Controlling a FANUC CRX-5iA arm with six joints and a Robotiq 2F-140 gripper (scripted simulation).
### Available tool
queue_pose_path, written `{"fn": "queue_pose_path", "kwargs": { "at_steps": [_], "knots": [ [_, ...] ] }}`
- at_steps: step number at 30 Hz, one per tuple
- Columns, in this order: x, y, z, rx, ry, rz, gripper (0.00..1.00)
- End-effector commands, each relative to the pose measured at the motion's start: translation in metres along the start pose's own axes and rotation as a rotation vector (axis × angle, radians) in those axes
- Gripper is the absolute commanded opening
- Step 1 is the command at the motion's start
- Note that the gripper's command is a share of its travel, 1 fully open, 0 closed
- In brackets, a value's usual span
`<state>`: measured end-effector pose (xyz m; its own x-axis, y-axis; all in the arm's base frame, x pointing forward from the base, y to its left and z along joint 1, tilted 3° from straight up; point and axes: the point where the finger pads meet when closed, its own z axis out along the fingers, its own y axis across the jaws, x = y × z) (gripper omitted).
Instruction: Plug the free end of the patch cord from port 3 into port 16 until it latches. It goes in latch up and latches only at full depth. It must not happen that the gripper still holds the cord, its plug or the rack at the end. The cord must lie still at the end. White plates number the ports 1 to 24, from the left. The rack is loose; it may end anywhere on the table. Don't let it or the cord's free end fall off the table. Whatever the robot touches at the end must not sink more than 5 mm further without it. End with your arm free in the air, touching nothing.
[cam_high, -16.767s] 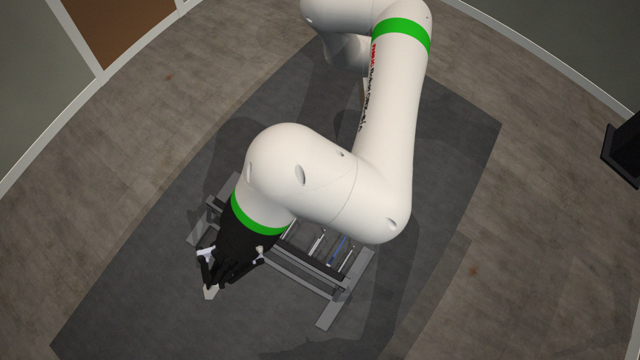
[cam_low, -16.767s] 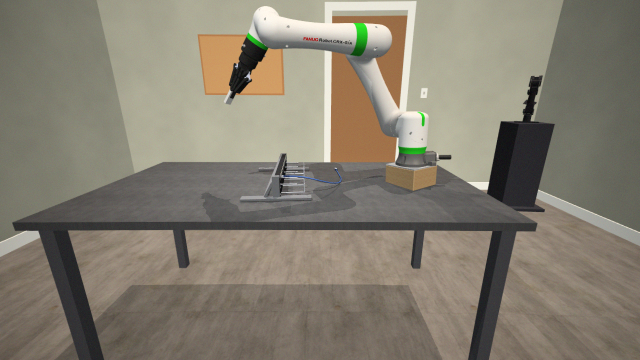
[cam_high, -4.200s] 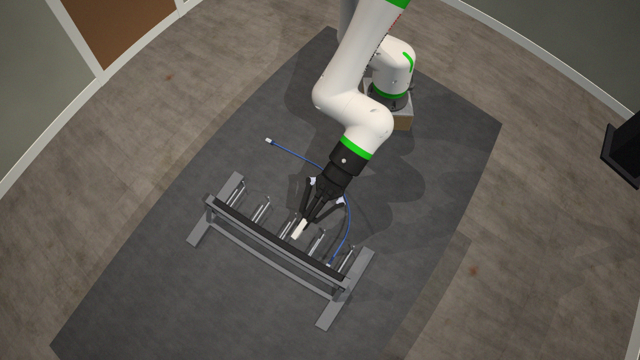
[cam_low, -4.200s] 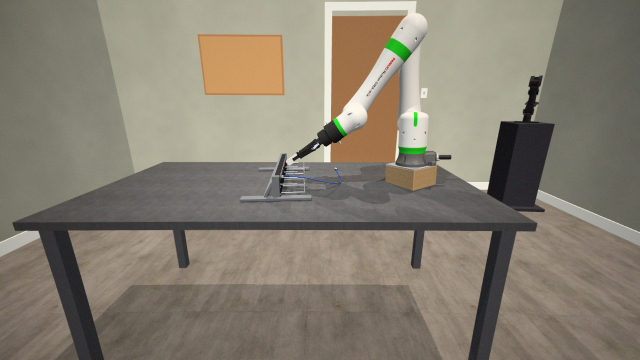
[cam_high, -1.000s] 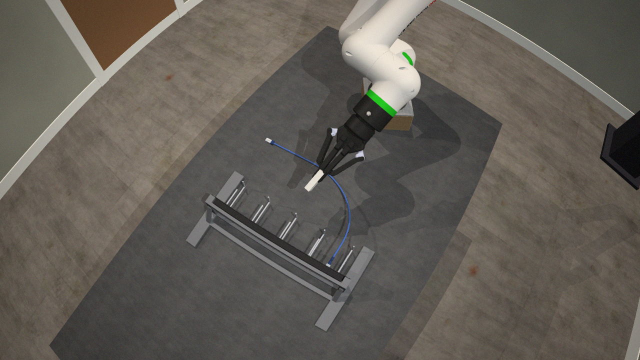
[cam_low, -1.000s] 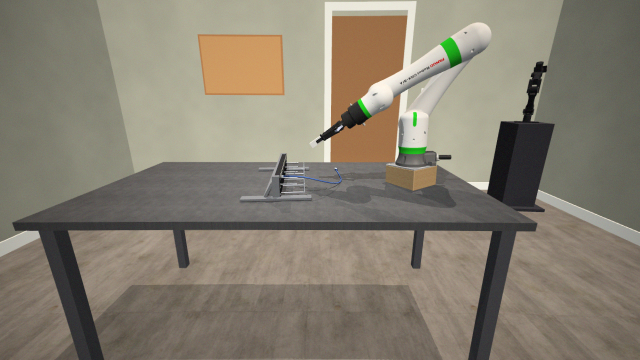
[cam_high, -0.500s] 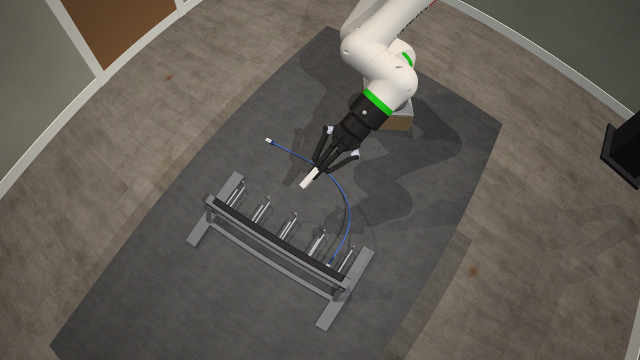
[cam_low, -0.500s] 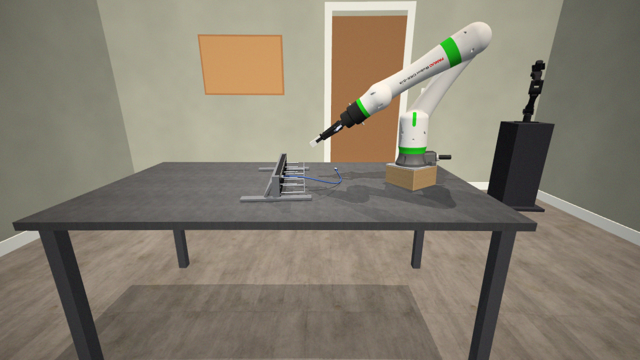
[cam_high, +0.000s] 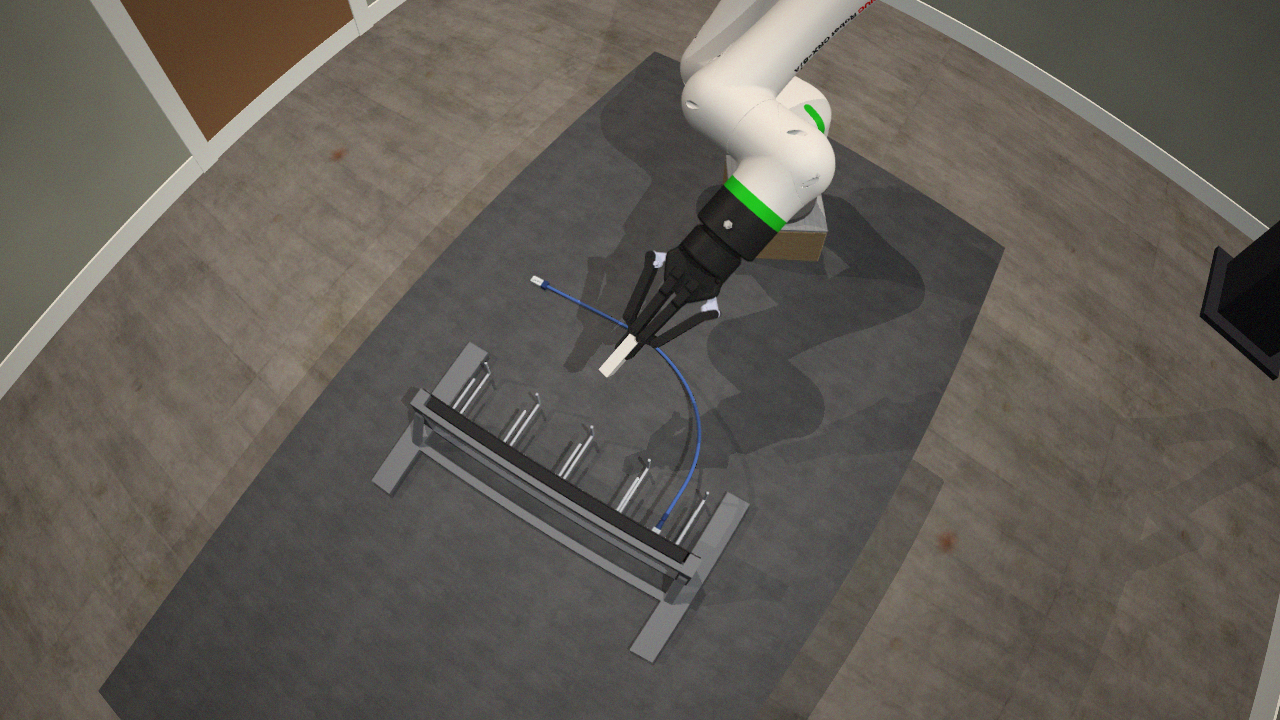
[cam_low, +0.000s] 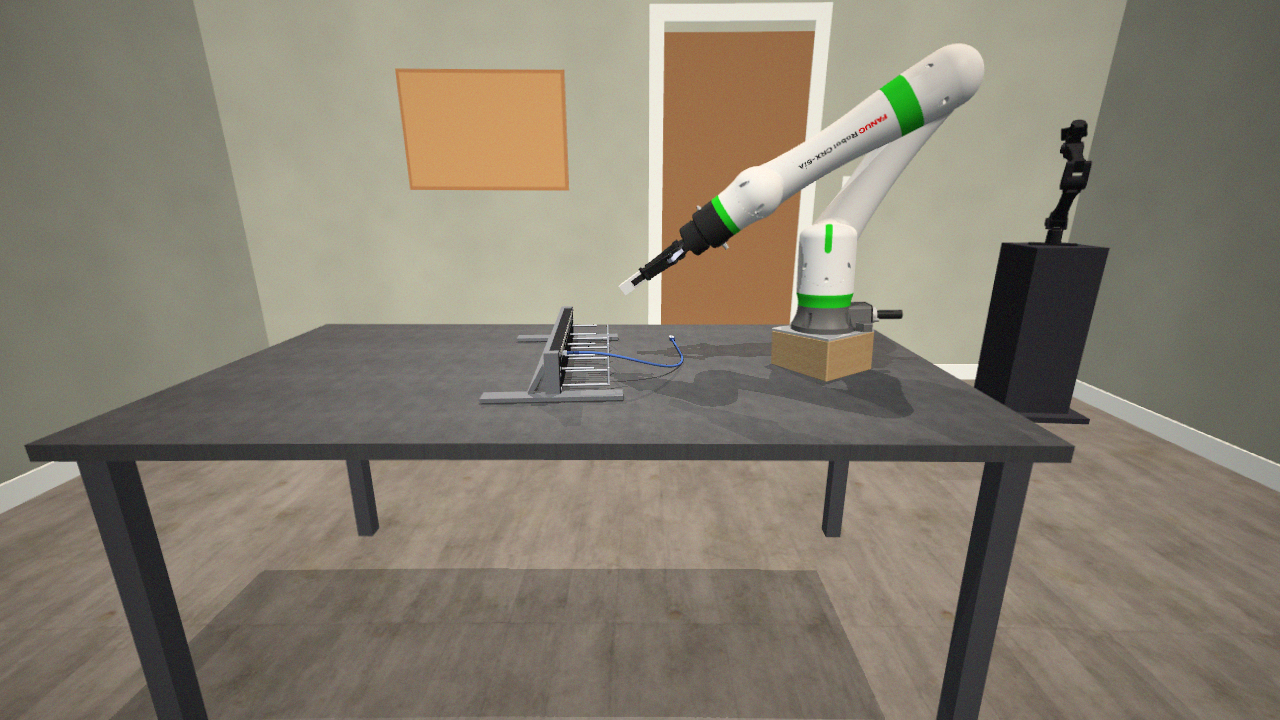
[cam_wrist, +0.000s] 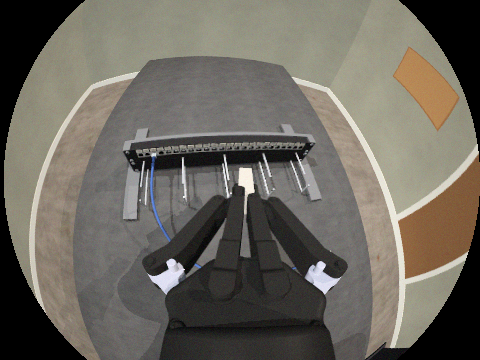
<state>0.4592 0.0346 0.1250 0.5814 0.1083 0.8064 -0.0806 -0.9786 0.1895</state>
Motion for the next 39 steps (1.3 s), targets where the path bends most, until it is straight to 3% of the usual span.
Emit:
{"fn": "queue_pose_path", "kwargs": {
  "at_steps": [1, 36, 39],
  "knots": [
    [0.000, 0.001, 0.000, 0.269, 0.047, -0.003, 0.00],
    [0.000, 0.001, 0.000, 0.269, 0.047, -0.003, 0.00],
    [0.000, 0.016, 0.004, 0.269, 0.047, -0.003, 0.00]
  ]
}}
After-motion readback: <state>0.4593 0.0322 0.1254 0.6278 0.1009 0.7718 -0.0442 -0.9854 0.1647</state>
